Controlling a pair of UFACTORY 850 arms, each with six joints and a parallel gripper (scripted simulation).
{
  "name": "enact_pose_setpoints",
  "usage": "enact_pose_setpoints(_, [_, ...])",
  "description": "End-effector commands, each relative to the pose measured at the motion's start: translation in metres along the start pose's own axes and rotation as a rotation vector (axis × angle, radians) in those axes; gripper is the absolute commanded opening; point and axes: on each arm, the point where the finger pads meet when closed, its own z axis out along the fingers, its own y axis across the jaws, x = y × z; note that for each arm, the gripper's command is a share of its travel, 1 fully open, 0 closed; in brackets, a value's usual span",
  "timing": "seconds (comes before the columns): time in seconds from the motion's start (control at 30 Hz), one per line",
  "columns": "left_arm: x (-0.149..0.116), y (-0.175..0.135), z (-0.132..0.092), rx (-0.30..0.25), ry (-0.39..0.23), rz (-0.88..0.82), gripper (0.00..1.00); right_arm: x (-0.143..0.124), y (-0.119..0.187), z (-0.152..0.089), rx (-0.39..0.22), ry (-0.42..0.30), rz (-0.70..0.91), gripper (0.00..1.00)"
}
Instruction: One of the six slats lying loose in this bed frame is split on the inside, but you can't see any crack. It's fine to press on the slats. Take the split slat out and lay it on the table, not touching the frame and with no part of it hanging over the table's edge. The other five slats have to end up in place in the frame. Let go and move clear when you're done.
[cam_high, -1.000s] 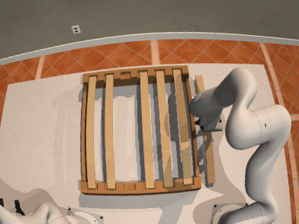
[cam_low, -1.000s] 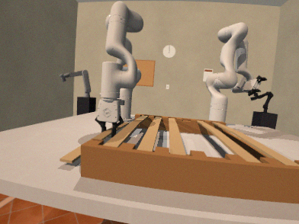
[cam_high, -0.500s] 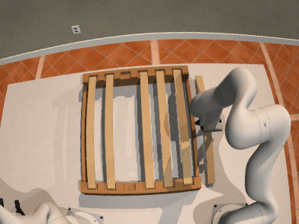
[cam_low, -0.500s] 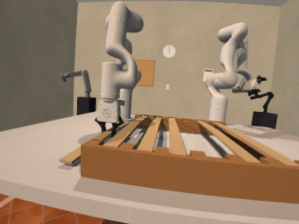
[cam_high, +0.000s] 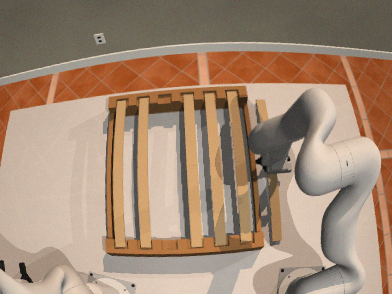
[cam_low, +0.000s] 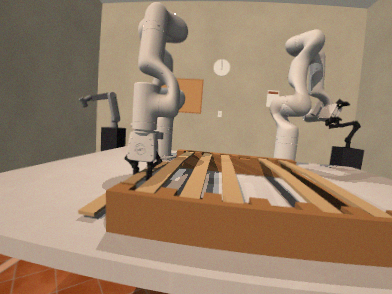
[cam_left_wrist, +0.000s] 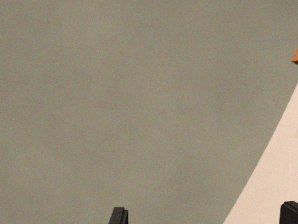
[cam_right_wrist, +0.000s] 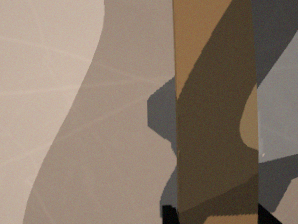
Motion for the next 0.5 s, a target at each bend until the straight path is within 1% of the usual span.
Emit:
enact_pose_setpoints(0.0, [-0.0001,-0.0004,-0.0001,0.0,0.0,0.001,1.0,-0.0009,0.0002,-0.0008,0.0,-0.002,0.0,0.0])
enact_pose_setpoints(0.47, [-0.0001,-0.0004,-0.0001,0.0,0.0,0.001,1.0,-0.0009,0.0005,0.0012,0.0,-0.002,0.0,0.0])
